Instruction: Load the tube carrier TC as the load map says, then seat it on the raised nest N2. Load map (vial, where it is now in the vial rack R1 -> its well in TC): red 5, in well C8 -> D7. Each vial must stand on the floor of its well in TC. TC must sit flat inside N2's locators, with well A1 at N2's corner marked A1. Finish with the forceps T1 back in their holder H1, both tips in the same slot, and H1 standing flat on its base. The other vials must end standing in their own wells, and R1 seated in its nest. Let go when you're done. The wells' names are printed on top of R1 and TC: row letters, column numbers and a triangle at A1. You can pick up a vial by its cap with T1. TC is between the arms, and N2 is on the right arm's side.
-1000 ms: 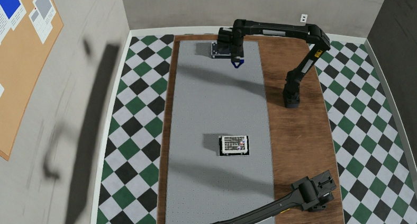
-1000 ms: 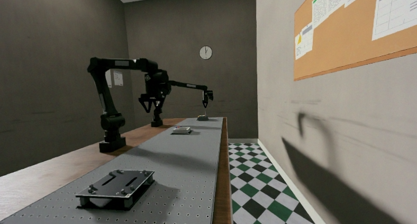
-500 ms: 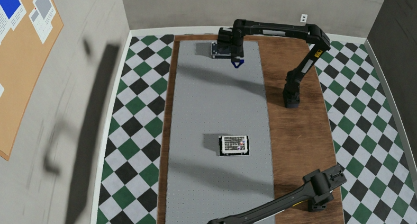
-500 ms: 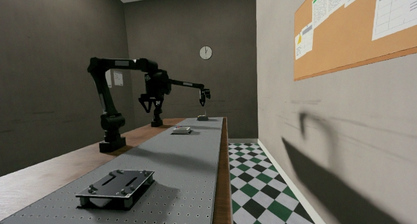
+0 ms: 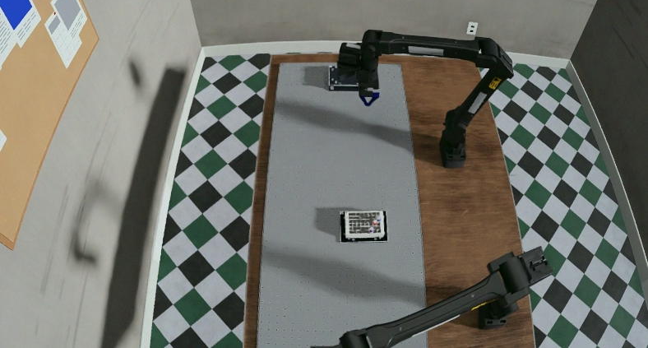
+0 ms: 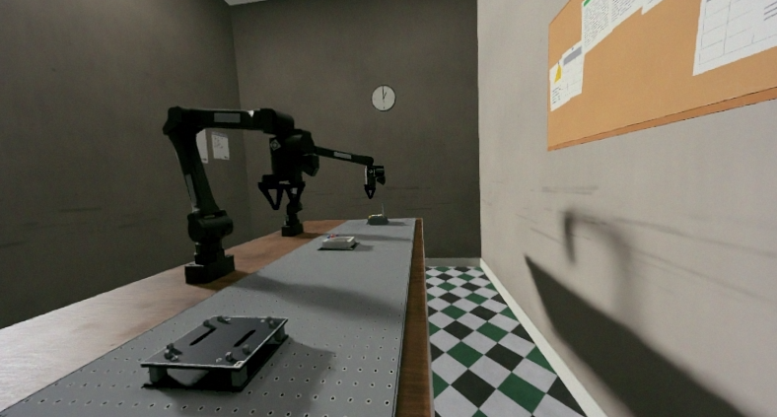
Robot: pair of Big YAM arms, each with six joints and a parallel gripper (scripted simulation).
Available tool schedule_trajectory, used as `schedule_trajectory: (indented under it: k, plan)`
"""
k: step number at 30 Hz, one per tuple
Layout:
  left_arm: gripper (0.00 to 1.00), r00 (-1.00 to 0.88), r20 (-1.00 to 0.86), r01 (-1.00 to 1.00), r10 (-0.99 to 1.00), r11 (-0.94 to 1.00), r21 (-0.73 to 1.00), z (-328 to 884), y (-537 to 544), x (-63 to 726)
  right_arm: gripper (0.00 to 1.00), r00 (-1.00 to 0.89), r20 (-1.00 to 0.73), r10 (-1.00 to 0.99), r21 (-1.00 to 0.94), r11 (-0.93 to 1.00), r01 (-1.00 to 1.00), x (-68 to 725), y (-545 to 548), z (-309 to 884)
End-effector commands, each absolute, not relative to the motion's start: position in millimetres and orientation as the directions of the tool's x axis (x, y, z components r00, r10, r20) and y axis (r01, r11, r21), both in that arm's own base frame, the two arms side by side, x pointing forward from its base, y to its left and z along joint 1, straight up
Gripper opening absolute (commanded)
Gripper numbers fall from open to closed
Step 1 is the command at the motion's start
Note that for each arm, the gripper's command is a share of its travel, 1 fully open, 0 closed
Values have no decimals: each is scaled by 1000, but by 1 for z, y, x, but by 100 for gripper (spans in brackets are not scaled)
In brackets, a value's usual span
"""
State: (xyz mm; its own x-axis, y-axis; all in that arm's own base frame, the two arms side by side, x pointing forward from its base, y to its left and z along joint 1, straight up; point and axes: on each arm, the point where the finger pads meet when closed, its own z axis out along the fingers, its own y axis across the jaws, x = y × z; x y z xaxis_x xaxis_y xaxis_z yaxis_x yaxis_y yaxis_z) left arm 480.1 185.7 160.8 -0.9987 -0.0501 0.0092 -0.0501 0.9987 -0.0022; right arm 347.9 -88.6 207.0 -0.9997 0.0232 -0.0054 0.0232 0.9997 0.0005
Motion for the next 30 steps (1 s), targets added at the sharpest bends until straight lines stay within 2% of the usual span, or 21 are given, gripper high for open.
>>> schedule_trajectory:
  k: [1,30]
  plan:
    - [24,-998,-38,-51,-50,999,11,180,175,478,100,-999,-35,25,-8,1000,26,357,-91,218]
    - [24,-999,-11,-51,-51,999,2,199,122,390,100,-999,-35,25,-8,1000,26,357,-91,218]
